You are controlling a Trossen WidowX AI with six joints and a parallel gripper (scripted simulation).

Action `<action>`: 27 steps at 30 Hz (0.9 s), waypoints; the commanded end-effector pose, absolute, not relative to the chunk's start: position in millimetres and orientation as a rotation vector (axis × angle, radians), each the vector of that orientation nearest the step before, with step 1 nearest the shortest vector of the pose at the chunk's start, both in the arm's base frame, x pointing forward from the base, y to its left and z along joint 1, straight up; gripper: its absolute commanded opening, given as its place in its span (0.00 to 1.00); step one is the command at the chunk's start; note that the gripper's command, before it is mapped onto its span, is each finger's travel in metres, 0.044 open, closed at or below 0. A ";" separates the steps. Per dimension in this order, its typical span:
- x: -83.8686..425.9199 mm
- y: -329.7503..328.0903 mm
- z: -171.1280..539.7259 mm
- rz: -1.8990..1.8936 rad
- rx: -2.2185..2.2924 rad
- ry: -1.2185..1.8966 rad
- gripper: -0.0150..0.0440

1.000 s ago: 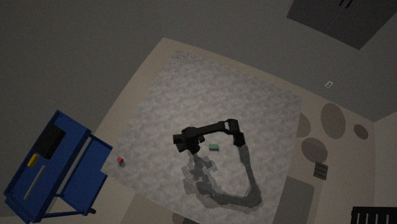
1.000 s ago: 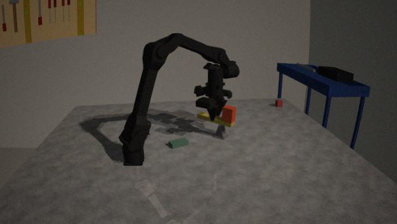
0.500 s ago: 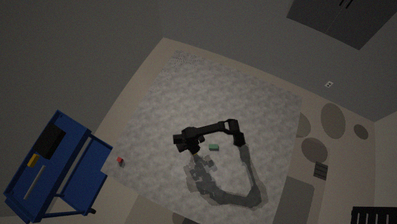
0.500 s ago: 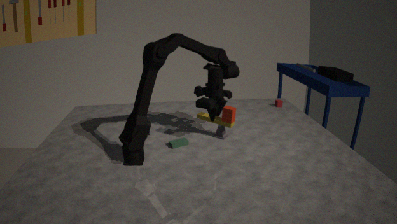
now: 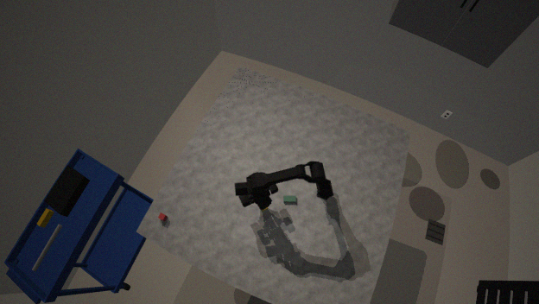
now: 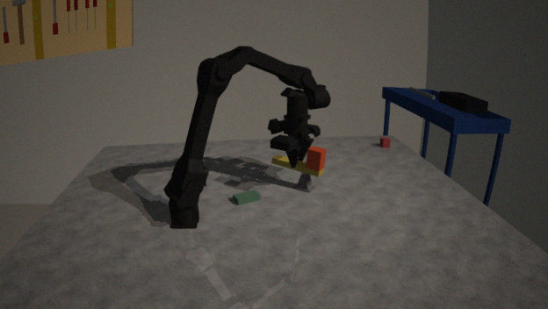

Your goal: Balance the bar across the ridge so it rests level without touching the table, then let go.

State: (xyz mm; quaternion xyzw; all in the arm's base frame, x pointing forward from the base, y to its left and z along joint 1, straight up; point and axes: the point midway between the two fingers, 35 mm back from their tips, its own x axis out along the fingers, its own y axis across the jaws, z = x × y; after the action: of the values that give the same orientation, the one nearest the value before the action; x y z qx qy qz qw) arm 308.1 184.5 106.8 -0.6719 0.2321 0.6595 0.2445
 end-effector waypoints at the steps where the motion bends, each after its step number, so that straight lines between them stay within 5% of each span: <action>1: 308.5 185.0 106.4 1.798 -1.832 0.631 0.25; 27: 308.6 184.9 104.2 1.798 -1.832 0.631 0.25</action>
State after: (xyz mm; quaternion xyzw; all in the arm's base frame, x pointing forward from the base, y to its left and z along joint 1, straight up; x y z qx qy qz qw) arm 308.3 184.5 104.7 -0.6719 0.2321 0.6594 0.2448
